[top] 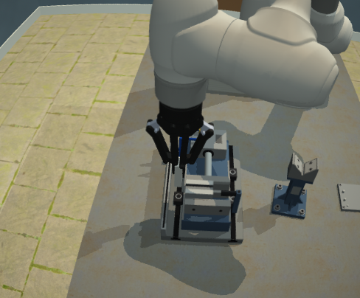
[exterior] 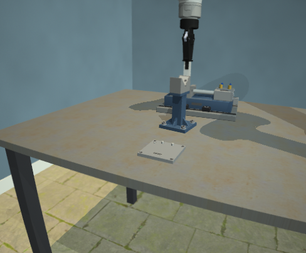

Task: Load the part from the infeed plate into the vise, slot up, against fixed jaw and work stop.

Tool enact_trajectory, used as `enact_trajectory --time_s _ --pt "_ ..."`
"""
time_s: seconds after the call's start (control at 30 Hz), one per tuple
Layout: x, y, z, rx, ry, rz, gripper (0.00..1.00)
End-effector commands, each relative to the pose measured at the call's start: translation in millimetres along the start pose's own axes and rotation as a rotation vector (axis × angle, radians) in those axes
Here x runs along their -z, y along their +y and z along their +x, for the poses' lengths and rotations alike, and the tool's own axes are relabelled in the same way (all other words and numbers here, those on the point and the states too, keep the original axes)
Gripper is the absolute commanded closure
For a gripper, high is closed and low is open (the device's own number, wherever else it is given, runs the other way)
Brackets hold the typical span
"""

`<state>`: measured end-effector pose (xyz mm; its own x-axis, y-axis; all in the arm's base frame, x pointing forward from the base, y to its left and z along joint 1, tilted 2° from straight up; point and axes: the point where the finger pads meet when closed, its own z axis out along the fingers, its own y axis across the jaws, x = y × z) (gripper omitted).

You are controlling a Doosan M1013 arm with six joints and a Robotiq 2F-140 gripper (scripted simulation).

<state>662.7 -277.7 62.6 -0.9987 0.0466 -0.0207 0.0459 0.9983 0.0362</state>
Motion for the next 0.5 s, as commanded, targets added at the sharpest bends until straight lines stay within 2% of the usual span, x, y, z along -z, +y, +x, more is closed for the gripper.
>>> enact_trajectory --time_s 0.0,0.47 --pt "-6.1 0.4 1.0 0.005 0.001 -0.001 1.00" --pt "-9.6 0.4 0.9 0.005 0.001 -0.001 1.00"
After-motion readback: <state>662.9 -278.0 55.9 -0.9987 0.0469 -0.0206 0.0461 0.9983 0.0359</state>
